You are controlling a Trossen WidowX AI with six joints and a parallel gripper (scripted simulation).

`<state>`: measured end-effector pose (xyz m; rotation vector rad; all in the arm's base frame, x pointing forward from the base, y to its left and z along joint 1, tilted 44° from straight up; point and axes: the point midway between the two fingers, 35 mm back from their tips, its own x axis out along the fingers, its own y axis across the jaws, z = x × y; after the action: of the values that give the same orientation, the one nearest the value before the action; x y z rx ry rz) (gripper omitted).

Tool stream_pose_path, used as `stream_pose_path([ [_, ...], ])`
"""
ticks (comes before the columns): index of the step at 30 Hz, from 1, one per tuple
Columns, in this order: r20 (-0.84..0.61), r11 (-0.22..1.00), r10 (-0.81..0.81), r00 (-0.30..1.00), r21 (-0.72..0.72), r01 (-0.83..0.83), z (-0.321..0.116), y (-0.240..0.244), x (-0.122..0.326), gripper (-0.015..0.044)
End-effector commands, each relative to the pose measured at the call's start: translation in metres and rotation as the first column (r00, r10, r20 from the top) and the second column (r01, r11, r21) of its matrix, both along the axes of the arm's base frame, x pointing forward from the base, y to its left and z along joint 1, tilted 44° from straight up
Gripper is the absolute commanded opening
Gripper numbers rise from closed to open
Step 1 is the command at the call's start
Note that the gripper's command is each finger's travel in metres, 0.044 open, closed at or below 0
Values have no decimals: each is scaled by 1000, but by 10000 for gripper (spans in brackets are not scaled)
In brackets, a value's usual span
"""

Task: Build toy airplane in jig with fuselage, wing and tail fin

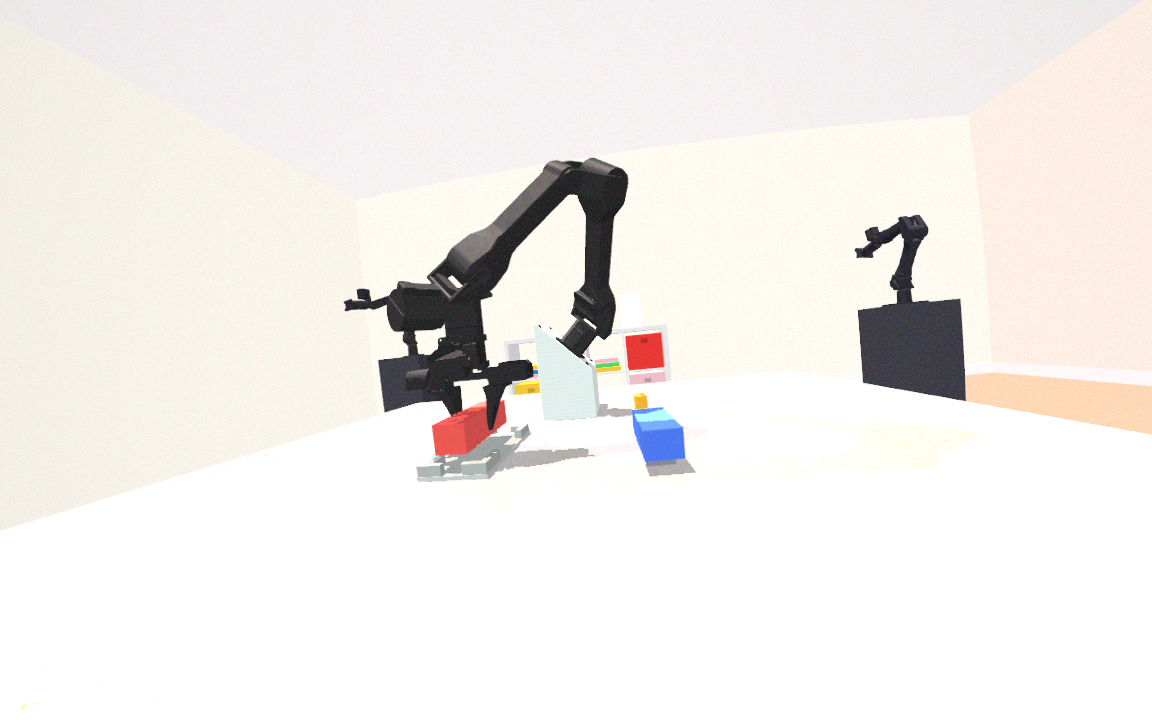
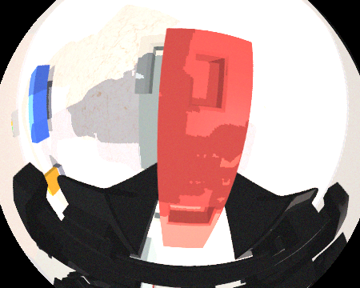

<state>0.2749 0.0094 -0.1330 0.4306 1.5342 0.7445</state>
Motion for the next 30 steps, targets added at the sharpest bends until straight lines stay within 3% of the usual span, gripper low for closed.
stream_pose_path([
  [1, 1, 1000, -7, 1000, 5, 7, -4, 4, 0, 195],
  [11, -2, 1000, 1, 1000, 1, -1, -3, 3, -1, 148],
  [16, -2, 1000, 1, 1000, 1, -1, -3, 3, -1, 17],
  [30, -2, 1000, 1, 1000, 1, -1, -3, 3, -1, 385],
])
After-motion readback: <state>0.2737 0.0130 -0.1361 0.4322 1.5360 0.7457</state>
